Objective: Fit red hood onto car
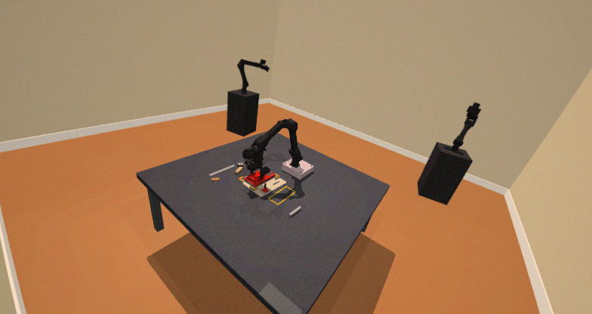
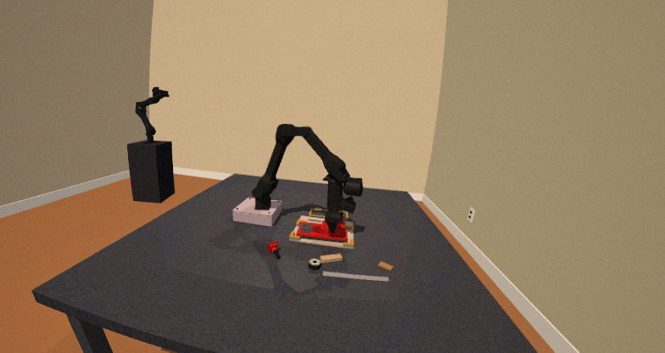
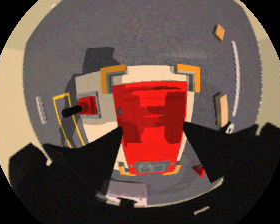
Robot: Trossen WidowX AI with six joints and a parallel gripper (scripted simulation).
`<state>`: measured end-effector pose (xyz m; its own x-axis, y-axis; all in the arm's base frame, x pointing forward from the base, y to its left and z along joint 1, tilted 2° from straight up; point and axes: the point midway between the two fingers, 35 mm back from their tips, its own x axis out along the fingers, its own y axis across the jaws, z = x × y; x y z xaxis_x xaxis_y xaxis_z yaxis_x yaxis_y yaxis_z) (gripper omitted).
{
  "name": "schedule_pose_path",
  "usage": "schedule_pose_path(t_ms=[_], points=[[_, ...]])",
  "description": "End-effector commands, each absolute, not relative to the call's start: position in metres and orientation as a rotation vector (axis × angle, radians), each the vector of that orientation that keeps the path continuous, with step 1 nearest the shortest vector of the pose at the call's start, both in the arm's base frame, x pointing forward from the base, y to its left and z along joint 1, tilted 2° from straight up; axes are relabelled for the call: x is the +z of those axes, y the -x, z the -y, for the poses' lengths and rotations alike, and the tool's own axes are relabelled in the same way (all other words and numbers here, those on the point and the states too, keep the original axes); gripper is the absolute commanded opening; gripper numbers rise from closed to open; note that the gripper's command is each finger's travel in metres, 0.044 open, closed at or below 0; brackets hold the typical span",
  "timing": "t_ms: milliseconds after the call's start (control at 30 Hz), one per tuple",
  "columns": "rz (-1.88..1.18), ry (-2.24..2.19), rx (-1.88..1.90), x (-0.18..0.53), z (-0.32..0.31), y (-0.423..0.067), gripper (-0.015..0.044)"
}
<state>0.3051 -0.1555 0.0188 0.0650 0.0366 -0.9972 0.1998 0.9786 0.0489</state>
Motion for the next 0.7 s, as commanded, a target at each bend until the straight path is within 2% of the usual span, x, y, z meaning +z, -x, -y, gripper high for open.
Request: schedule_pose_path(t_ms=[0, 333, 667], points=[[-1.505, -0.19, -0.125, 0.02, 0.156, -0.305, 0.044], [-1.555, -0.177, -0.139, 0.09, 0.157, -0.307, 0.044], [-1.556, -0.177, -0.14, 0.091, 0.157, -0.306, 0.044]])
